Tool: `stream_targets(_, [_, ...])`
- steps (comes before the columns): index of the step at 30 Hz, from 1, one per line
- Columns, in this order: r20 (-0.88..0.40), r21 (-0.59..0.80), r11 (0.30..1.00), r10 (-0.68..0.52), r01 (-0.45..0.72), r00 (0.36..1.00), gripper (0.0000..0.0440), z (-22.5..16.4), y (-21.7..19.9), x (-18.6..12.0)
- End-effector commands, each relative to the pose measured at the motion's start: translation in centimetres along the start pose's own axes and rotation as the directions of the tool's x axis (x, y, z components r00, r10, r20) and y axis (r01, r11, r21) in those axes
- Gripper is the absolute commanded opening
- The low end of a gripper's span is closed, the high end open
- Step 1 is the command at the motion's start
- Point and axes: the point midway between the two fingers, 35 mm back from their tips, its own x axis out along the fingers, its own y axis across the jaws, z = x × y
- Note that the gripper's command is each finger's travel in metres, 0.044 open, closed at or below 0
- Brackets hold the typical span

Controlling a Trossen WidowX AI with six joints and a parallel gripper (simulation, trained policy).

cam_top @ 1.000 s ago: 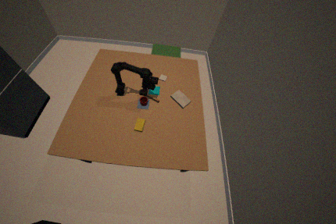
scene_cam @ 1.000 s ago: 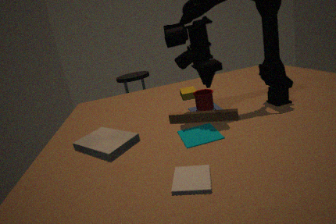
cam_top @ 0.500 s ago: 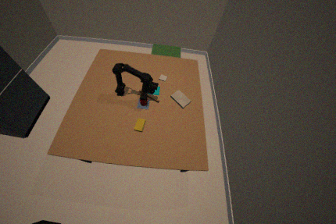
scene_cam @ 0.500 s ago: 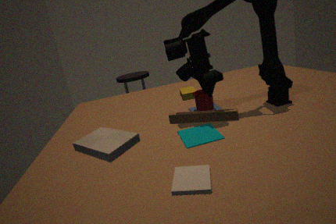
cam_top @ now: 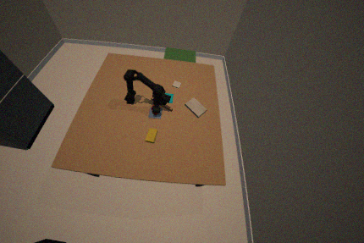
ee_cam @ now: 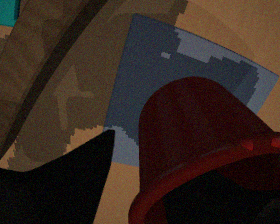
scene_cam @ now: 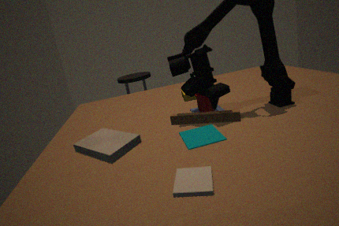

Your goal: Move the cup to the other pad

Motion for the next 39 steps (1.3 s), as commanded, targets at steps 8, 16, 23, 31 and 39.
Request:
stream_targets(8, [0.007,-0.142,0.99,0.007,-0.006,1.0,0.0,0.4,-0.4,0.7])
stream_targets(16, [0.048,-0.212,0.977,0.001,0.01,0.999,0.0,1.4,-0.6,-1.2])
stream_targets(23, [0.085,-0.248,0.968,-0.007,0.028,0.996,0.0,2.4,-0.3,-3.1])
stream_targets(31, [0.133,-0.281,0.958,-0.014,0.051,0.991,0.0001,4.1,0.6,-5.3])
stream_targets(39, [0.183,-0.318,0.945,-0.017,0.075,0.983,0.0,5.9,2.4,-6.8])
